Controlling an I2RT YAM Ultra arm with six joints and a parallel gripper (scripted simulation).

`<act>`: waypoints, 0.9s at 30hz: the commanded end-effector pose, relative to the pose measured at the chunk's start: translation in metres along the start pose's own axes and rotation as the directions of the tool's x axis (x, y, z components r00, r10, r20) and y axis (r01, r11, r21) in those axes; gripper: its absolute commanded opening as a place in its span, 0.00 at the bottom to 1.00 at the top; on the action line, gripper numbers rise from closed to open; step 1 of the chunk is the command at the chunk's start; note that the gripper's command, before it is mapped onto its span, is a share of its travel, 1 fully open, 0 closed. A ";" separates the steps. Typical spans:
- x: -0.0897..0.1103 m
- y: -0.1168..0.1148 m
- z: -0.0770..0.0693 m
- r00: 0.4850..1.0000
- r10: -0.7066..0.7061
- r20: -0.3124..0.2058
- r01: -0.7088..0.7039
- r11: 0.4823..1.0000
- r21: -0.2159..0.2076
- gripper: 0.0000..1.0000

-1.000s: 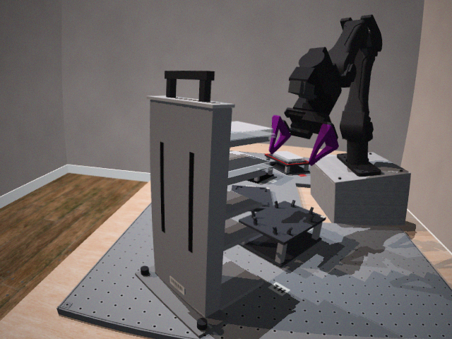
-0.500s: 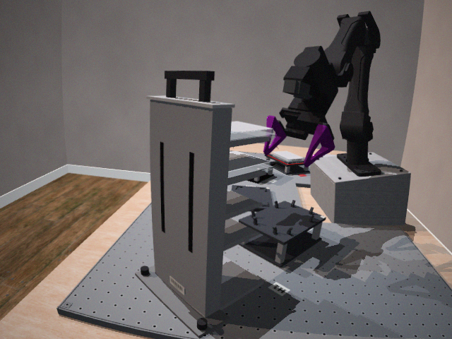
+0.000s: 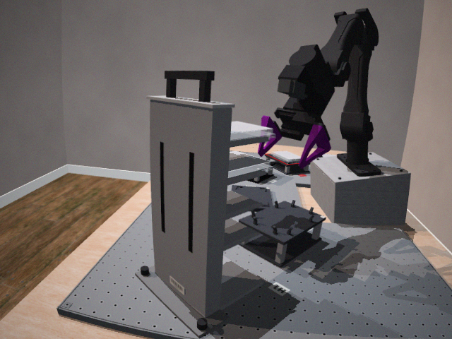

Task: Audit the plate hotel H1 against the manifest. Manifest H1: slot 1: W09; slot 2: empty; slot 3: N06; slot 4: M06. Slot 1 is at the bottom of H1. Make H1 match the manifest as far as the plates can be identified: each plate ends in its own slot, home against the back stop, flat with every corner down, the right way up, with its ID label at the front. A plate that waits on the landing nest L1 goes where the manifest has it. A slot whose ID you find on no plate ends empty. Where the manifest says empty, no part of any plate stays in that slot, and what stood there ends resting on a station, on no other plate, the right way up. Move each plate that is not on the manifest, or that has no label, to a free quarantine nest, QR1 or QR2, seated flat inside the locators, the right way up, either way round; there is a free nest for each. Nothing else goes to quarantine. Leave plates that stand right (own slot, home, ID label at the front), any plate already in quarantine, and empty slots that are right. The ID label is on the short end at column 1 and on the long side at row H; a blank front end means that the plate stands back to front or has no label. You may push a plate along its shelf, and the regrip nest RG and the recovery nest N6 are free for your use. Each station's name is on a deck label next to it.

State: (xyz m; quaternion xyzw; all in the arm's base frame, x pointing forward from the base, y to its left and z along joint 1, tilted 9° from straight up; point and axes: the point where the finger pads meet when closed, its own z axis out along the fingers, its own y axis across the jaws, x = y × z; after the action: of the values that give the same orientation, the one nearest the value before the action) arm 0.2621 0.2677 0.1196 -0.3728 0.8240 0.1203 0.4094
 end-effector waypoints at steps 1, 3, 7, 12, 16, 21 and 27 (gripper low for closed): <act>-0.016 -0.001 -0.001 0.999 0.001 0.040 -0.001 1.000 0.001 1.00; -0.018 -0.001 0.001 0.999 0.001 0.040 -0.001 1.000 0.001 1.00; -0.022 -0.001 0.005 0.999 0.001 0.040 -0.001 1.000 0.001 1.00; -0.025 -0.001 0.007 0.999 0.001 0.040 -0.001 1.000 0.001 1.00; -0.029 -0.001 0.011 0.999 0.001 0.040 -0.001 1.000 0.001 1.00; -0.034 -0.001 0.016 0.999 0.001 0.040 -0.001 1.000 0.001 1.00; -0.038 -0.001 0.019 0.999 0.001 0.040 -0.001 1.000 0.001 1.00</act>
State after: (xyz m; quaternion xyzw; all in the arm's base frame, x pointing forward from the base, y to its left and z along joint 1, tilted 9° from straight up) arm 0.2841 0.2909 0.1251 -0.3721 0.8228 0.1215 0.4121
